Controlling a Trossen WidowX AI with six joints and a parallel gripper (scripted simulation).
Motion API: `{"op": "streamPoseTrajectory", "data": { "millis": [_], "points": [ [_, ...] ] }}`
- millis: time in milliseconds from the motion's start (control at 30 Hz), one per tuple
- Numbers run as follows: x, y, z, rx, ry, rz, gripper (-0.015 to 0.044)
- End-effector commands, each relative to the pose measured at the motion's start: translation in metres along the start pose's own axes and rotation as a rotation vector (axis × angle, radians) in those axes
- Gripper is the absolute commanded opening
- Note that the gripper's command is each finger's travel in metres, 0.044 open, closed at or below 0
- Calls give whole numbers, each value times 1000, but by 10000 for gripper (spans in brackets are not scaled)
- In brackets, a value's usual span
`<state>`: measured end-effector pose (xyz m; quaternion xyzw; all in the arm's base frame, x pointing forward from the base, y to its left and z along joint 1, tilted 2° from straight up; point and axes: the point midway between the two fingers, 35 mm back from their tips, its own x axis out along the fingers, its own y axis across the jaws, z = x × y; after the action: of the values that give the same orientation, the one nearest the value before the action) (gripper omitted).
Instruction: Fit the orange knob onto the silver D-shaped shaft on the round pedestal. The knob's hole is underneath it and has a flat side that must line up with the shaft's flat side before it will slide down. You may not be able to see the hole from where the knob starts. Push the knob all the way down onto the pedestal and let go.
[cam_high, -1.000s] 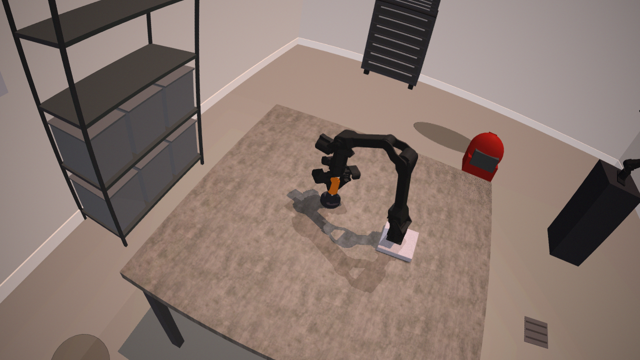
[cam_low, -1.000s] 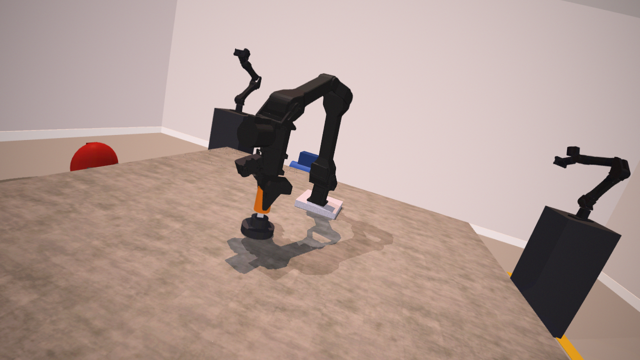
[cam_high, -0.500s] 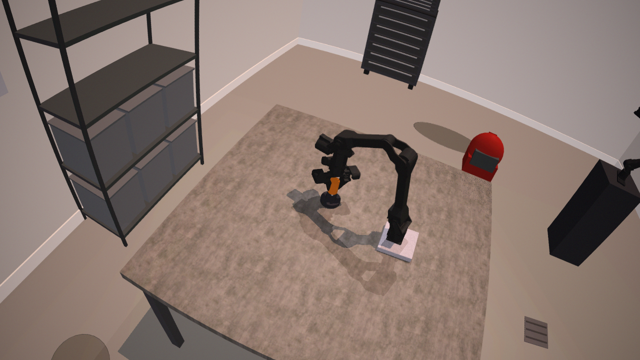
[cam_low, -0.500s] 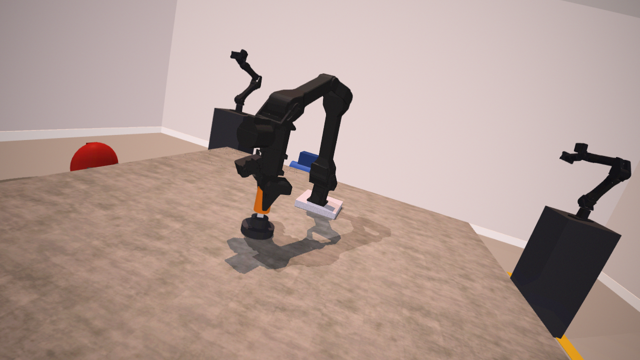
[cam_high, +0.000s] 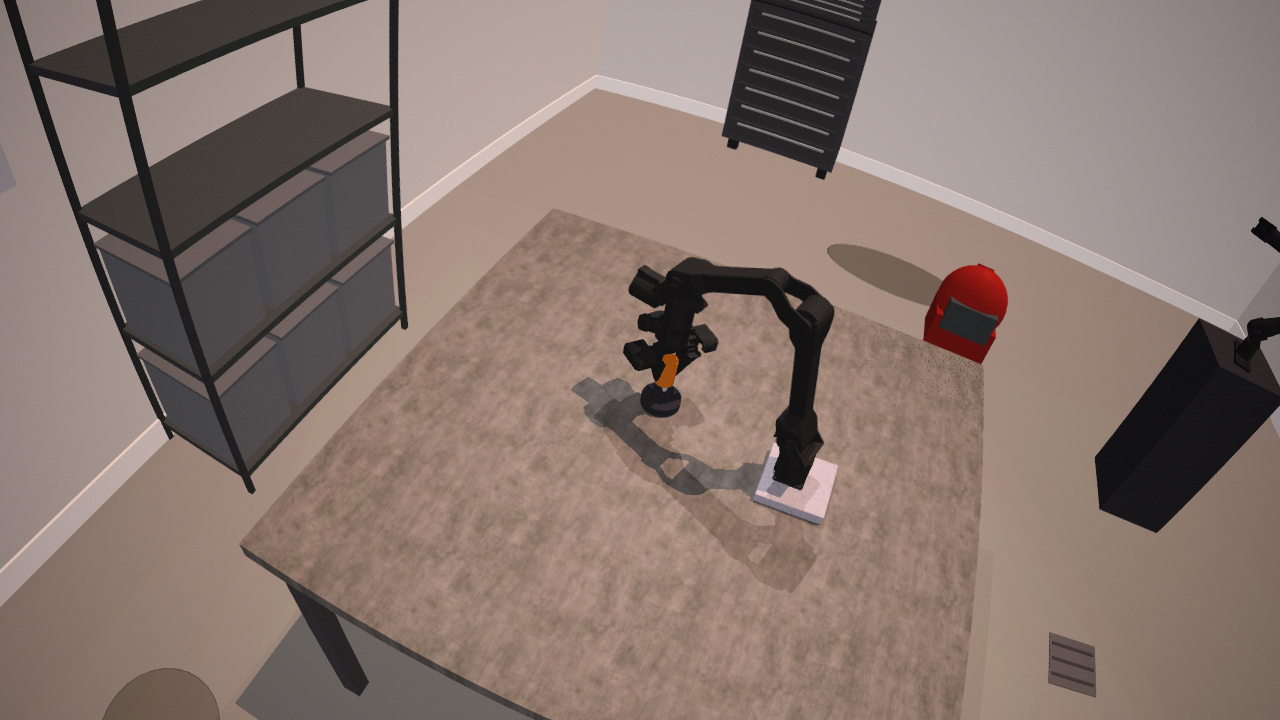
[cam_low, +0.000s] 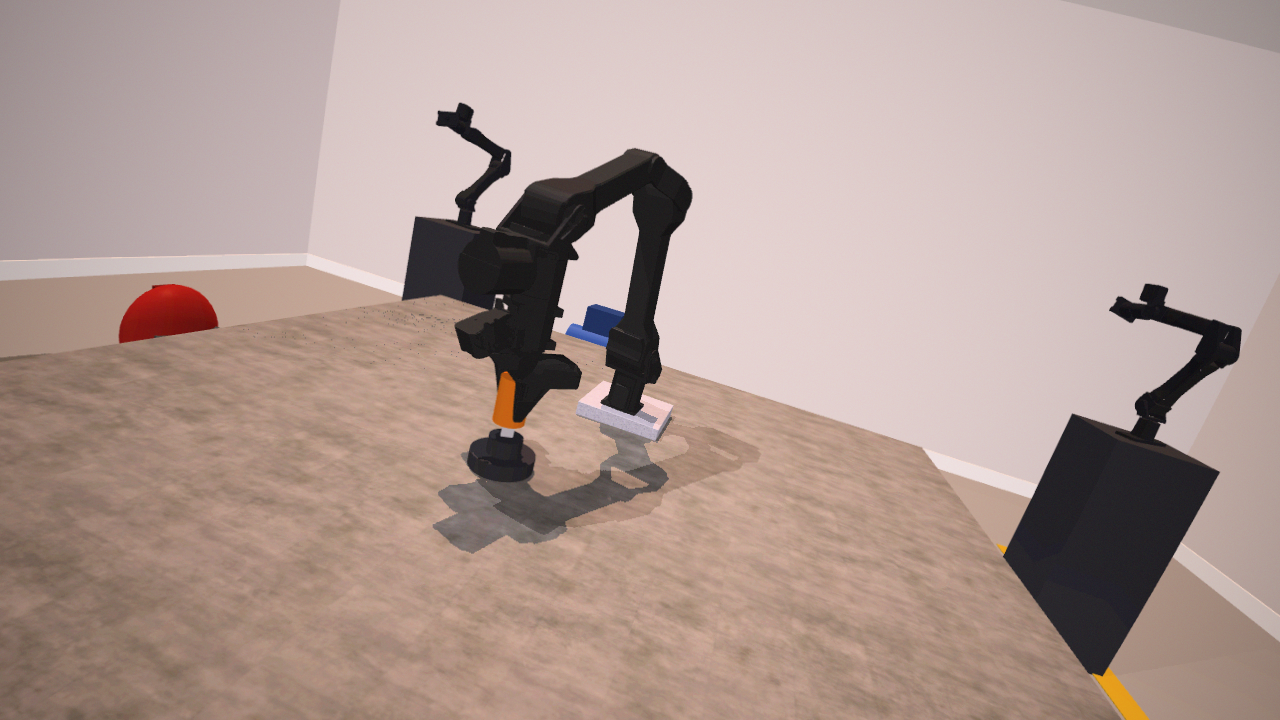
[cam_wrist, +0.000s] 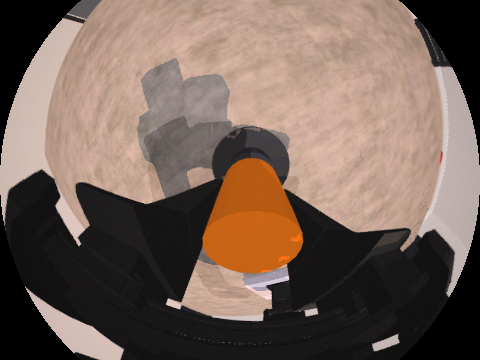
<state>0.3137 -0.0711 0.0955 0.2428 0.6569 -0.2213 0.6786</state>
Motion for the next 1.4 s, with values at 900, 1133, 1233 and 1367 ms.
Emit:
{"op": "streamPoseTrajectory", "data": {
  "millis": [900,1133,1233,1367],
  "points": [
    [3,-1,-1,-28,-2,1,0],
    [1,0,0,-28,-2,1,0],
    [-1,0,0,-28,-2,1,0],
    [-1,0,1,-114,-3,1,0]
  ]
}}
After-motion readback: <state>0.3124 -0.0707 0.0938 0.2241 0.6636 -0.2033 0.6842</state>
